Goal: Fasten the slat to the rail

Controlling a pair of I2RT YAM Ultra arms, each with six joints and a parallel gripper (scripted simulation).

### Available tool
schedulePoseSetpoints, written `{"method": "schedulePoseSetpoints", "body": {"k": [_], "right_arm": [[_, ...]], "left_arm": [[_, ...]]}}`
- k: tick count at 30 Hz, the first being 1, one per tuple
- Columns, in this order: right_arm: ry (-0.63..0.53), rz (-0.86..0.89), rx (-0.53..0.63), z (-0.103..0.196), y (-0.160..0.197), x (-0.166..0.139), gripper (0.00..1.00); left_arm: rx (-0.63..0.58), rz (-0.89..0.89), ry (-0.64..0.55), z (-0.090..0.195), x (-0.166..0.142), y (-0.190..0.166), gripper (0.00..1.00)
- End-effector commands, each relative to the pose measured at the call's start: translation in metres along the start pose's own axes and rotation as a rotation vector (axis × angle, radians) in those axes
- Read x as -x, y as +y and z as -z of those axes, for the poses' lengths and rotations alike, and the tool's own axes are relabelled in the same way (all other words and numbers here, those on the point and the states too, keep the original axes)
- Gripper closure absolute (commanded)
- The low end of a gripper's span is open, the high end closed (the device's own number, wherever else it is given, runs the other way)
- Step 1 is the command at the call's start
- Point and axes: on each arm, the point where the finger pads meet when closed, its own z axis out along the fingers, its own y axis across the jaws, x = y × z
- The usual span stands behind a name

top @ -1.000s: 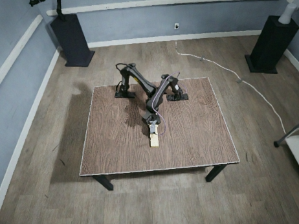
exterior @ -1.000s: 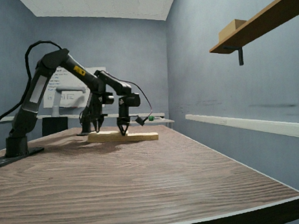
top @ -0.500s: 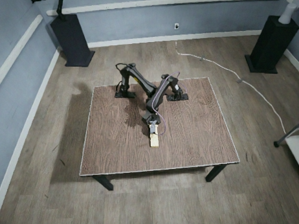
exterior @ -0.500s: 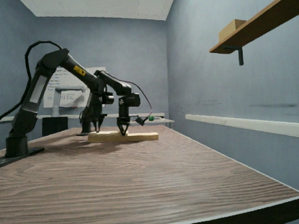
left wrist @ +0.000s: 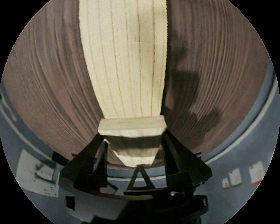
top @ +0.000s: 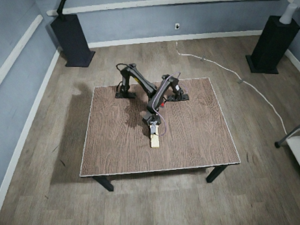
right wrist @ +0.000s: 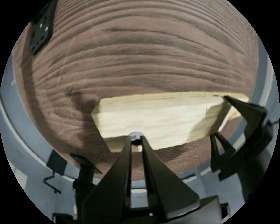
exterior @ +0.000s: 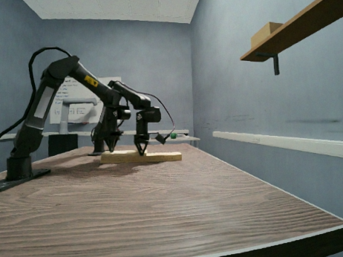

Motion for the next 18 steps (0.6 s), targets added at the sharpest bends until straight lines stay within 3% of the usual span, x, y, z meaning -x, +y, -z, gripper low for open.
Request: {"method": "schedulePoseSetpoints", "body": {"k": [1,18], "right_arm": [[-0.011,-0.233,-0.004,0.0031,-0.0012,0.0015,0.89],[-0.012,-0.833,0.002,0.003,-0.0012,0.0015,0.89]], "left_arm": [[-0.008,-0.001,-0.01,0.0041,0.0017,-0.0013,0.28],[-0.008,-0.001,-0.01,0.0041,0.0017,-0.0013,0.28]]}}
